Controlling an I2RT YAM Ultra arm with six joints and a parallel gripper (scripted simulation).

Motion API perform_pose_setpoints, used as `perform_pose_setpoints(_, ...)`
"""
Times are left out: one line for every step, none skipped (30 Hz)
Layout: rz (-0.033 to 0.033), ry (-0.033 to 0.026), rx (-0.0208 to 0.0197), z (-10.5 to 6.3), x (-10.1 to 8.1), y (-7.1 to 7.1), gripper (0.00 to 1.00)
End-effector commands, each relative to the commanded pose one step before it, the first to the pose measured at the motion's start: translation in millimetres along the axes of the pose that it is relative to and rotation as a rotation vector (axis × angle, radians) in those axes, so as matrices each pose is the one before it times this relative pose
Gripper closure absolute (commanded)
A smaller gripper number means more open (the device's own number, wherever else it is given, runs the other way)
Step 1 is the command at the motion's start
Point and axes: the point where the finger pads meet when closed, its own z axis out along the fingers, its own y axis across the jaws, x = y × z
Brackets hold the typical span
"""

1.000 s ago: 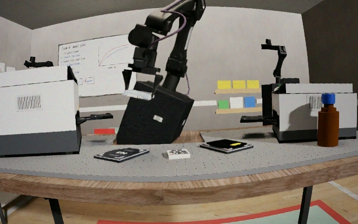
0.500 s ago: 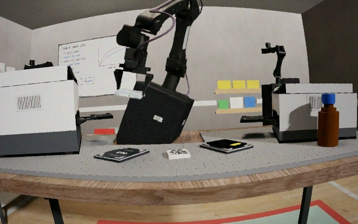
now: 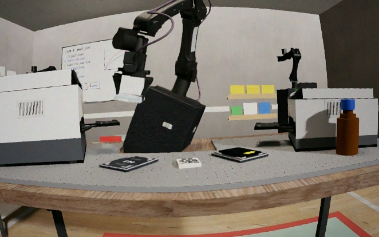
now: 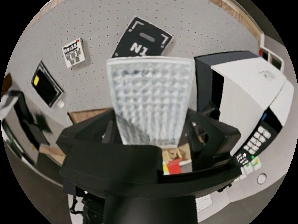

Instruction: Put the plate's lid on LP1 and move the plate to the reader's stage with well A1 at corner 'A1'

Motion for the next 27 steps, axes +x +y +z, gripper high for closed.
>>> perform_pose_setpoints(-0.01215,-0.01444,0.0145,-6.73,1.58,-19.09,0.14)
perform_pose_setpoints(-0.00207,-0.00703,0.00861,-2.38,0.2,-3.2,0.14)
perform_pose_setpoints(-0.00105,-0.00429,0.00358,-0.64,0.62,-2.78,0.14)
perform_pose_setpoints(-0.00565,0.01474,-0.02601,4.11,4.54,0.99,0.14)
perform_pose_setpoints(-0.01001,-0.00227,-0.01048,0.18,1.0,-1.22,0.14)
perform_pose_setpoints(-0.00344,0.00084,-0.00164,0.15,1.76,-2.13,0.14)
perform_pose_setpoints(-0.00001,0.00196,0.00225,0.14,2.07,-2.48,0.14)
perform_pose_setpoints(-0.00001,0.00193,0.00215,0.15,2.07,-2.46,0.14)
perform_pose_setpoints(0.0,0.0,0.0,0.0,0.0,0.0,0.14)
perform_pose_setpoints(0.0,0.0,0.0,0.0,0.0,0.0,0.14)
perform_pose_setpoints(-0.0072,-0.02498,0.02709,-11.55,-2.46,-3.51,0.14)
perform_pose_setpoints(-0.00506,0.01322,-0.02814,7.68,4.08,-0.02,0.14)
perform_pose_setpoints(-0.00722,0.00664,-0.01816,4.28,2.91,-0.98,0.14)
perform_pose_setpoints(-0.00391,0.0003,-0.00237,0.14,1.87,-1.94,0.14)
perform_pose_setpoints(-0.00001,0.00442,0.00432,0.13,2.66,-2.71,0.14)
perform_pose_setpoints(-0.00001,0.00283,0.0027,0.15,2.38,-2.42,0.14)
perform_pose_setpoints(-0.00001,0.00246,0.00228,0.16,2.32,-2.34,0.14)
perform_pose_setpoints(-0.00059,0.00047,0.00451,-0.04,1.84,-2.8,0.14)
perform_pose_setpoints(-0.00263,-0.00898,0.01062,-3.29,0.12,-3.02,0.14)
perform_pose_setpoints(-0.00132,-0.00458,0.00535,-1.0,0.9,-2.74,0.14)
perform_pose_setpoints(-0.00512,0.00927,-0.03025,5.01,4.22,1.68,0.14)
perform_pose_setpoints(-0.00973,-0.0063,-0.01155,0.18,0.95,-0.84,0.14)
perform_pose_setpoints(-0.00444,-0.0001,-0.00288,0.14,2.04,-1.76,0.14)
perform_pose_setpoints(-0.00001,0.00374,0.00302,0.13,2.71,-2.29,0.14)
perform_pose_setpoints(-0.00001,0.00311,0.00244,0.15,2.6,-2.19,0.14)
perform_pose_setpoints(0.0,0.0,0.0,0.0,0.0,0.0,0.14)
perform_pose_setpoints(0.0,0.0,0.0,0.0,0.0,0.0,0.14)
